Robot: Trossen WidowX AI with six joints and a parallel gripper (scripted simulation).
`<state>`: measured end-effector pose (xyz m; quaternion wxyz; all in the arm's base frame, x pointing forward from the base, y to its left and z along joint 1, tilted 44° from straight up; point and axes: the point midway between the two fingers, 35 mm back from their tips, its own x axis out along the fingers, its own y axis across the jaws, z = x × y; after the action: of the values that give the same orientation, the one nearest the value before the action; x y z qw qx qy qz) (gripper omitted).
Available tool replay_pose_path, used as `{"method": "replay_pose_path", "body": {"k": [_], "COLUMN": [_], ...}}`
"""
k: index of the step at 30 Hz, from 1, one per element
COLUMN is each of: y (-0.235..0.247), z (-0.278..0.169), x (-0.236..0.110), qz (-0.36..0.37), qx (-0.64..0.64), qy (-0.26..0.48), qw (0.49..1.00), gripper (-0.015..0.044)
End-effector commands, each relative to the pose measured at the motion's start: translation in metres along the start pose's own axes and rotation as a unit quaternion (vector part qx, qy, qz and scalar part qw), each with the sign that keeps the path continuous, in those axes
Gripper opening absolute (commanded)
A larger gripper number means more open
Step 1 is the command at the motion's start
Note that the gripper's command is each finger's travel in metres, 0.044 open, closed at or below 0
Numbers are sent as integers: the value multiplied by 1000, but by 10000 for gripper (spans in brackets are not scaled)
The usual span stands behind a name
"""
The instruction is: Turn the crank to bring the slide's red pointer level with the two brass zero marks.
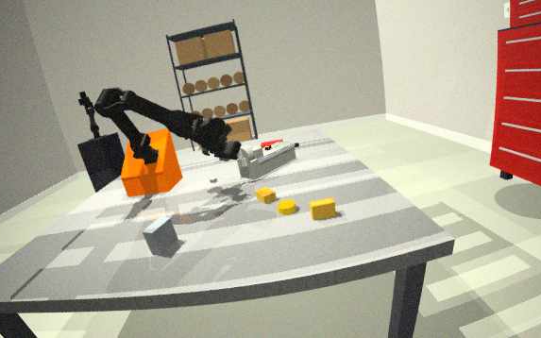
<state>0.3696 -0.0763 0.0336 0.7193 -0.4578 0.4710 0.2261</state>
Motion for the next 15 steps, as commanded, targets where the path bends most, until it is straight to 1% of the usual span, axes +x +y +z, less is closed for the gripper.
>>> {"method": "replay_pose_path", "body": {"k": [1, 15], "y": [-9, -12], "z": [1, 0], "x": [-1, 0], "qz": [-12, -12], "qx": [-1, -1], "qy": [-2, -2], "qw": [1000, 1000], "gripper": [0, 0]}}
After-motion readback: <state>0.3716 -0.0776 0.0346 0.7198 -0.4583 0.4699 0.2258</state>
